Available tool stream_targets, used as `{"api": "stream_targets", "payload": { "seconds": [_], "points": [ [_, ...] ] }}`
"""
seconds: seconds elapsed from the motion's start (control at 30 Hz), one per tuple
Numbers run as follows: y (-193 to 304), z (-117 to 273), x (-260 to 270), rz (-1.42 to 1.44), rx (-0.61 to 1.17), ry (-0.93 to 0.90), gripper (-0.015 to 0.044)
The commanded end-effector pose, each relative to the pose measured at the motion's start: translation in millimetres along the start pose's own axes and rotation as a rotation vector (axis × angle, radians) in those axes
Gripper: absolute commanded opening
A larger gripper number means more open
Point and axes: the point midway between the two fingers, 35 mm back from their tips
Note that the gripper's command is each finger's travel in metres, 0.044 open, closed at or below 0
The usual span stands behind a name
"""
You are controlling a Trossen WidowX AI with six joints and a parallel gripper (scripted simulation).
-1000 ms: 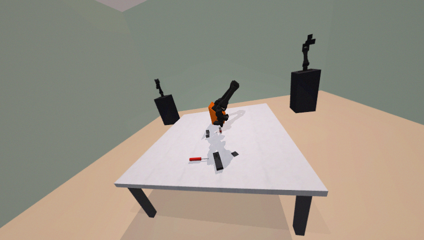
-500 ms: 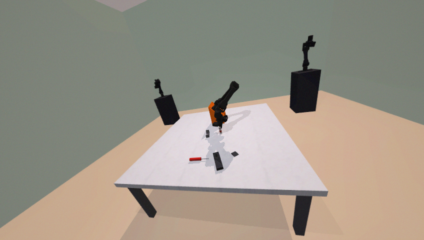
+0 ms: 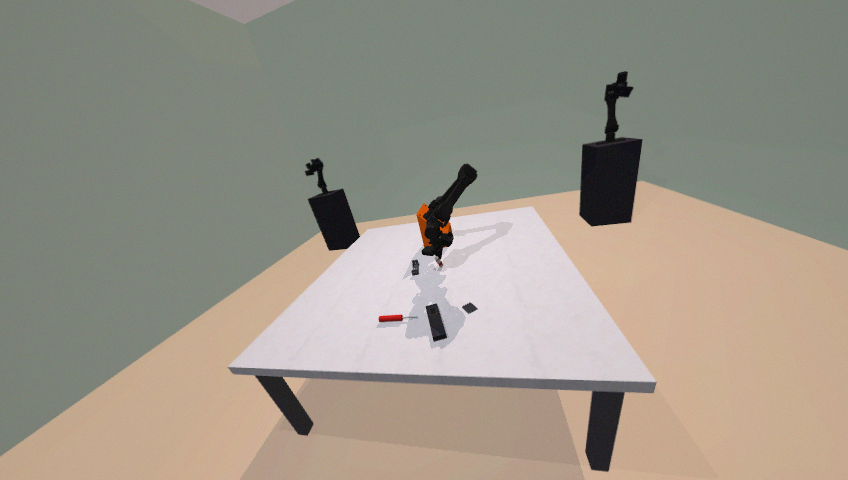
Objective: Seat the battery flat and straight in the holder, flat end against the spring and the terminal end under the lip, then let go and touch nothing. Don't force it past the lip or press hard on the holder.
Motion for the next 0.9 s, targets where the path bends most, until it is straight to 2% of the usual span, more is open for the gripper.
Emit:
{"api": "stream_targets", "payload": {
  "seconds": [0.0, 0.33, 0.67, 0.87],
  "points": [
    [-1, 1, -9, 0.003, -0.006, 0.002, 0.0],
    [1, 1, -16, 0.001, 0.0, 0.001, 0.0],
    [0, 75, -22, 0.003, -0.002, 0.004, 0.0],
    [0, 81, -21, 0.003, -0.003, 0.004, 0.0]
  ]
}}
Point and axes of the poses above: the point midway between the two fingers, 35 mm back from their tips, its own z axis back along the fingers, its own x axis across the jaws, y = z × x, and after that the axes turned 3 degrees about -z, right-handed
